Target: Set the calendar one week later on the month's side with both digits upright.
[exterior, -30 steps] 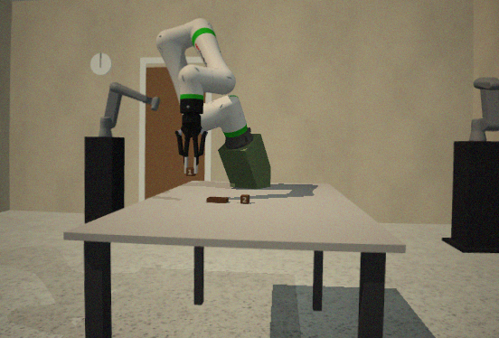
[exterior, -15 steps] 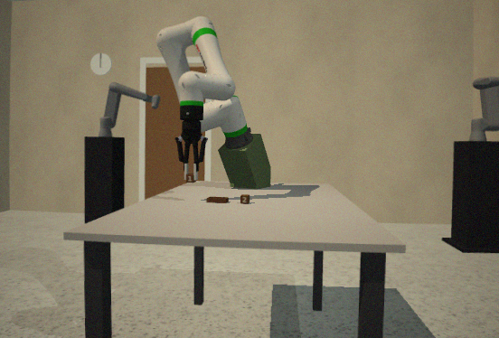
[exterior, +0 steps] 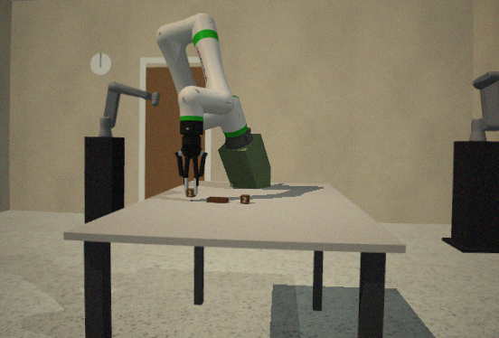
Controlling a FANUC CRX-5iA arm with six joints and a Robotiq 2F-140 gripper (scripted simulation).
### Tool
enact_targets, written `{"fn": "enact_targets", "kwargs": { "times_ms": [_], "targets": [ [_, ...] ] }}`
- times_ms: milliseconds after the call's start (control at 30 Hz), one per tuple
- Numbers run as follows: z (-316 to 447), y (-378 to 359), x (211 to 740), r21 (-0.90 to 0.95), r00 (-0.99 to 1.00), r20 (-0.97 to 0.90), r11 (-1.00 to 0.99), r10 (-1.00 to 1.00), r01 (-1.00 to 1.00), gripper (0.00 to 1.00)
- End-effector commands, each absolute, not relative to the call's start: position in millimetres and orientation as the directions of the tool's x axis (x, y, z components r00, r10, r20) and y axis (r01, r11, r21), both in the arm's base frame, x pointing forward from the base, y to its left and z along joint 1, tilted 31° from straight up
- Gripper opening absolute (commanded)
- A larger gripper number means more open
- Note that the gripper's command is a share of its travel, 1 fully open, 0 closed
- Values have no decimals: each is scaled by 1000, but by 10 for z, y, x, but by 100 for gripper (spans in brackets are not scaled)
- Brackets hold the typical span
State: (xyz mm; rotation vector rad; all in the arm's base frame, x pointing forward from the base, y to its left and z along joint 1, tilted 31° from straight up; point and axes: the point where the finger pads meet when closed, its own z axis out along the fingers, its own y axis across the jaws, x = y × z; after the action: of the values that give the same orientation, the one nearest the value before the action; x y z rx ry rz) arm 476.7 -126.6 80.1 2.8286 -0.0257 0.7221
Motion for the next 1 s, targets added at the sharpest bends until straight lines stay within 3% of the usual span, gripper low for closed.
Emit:
{"fn": "enact_targets", "kwargs": {
  "times_ms": [0,967],
  "targets": [
    [742,-1283,4807,210,878,477,-975,38,-72,17],
    [700,-1293,4829,210,878,477,-975,38,-72,17]
  ]
}}
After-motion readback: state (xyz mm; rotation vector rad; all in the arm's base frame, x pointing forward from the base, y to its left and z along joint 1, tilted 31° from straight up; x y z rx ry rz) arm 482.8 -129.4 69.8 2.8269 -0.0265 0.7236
